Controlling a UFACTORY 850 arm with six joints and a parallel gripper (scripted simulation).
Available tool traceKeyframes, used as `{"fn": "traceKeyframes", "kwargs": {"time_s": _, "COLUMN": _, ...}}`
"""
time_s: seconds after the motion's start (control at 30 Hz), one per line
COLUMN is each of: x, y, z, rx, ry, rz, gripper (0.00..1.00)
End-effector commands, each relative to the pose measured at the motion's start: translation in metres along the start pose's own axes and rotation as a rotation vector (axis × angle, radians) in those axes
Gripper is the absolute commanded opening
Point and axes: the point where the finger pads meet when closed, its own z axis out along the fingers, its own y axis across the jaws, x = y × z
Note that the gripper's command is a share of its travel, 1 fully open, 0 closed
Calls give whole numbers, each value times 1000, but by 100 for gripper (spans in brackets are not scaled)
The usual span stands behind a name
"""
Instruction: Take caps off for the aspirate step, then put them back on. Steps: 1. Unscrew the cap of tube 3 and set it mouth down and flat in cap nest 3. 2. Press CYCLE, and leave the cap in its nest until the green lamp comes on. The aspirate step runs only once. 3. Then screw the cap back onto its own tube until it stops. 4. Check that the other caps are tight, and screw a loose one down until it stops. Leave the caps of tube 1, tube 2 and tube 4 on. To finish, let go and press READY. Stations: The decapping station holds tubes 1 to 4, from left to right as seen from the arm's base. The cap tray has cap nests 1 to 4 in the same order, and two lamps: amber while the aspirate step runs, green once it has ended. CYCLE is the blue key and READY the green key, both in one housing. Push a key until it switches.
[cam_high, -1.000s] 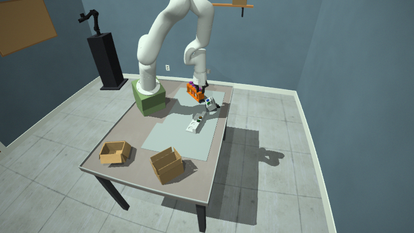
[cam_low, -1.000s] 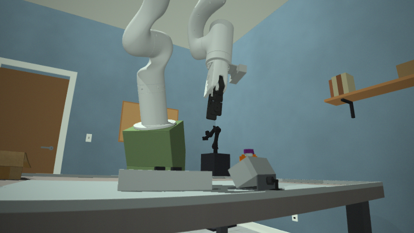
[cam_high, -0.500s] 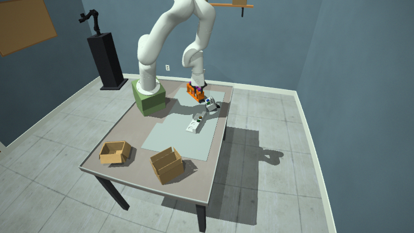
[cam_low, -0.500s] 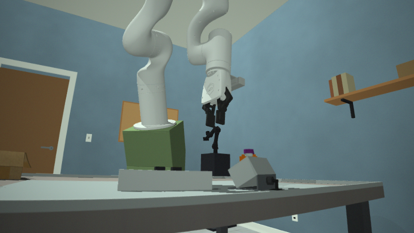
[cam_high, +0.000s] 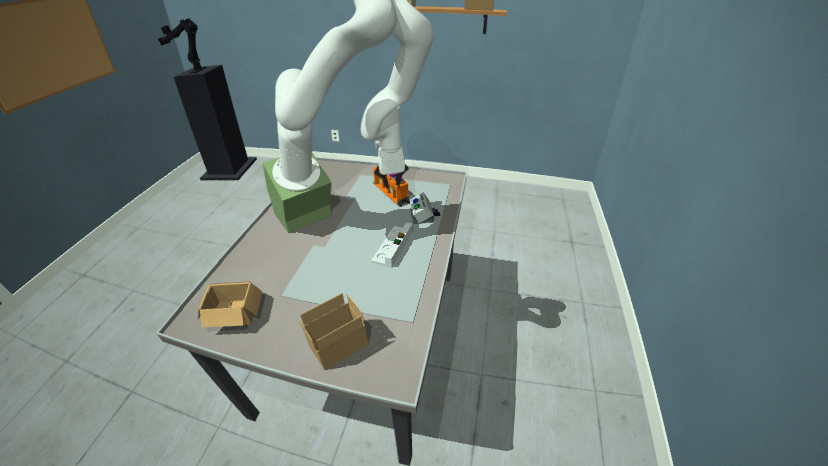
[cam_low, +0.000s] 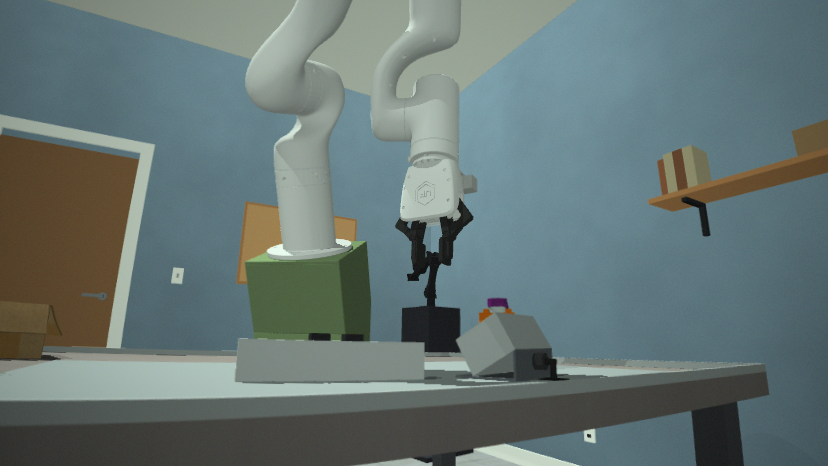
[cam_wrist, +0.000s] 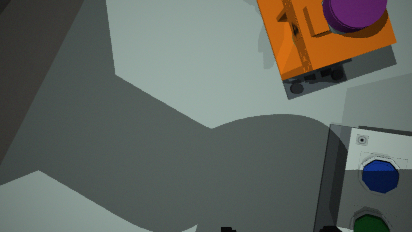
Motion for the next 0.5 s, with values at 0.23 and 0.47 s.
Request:
{"fn": "traceKeyframes", "kwargs": {"time_s": 0.23, "x": 21, "y": -10, "z": 10, "rx": -8, "ry": 30, "rz": -235, "gripper": 46}}
{"fn": "traceKeyframes", "kwargs": {"time_s": 0.47, "x": 21, "y": -11, "z": 10, "rx": -11, "ry": 38, "rz": -301, "gripper": 46}}
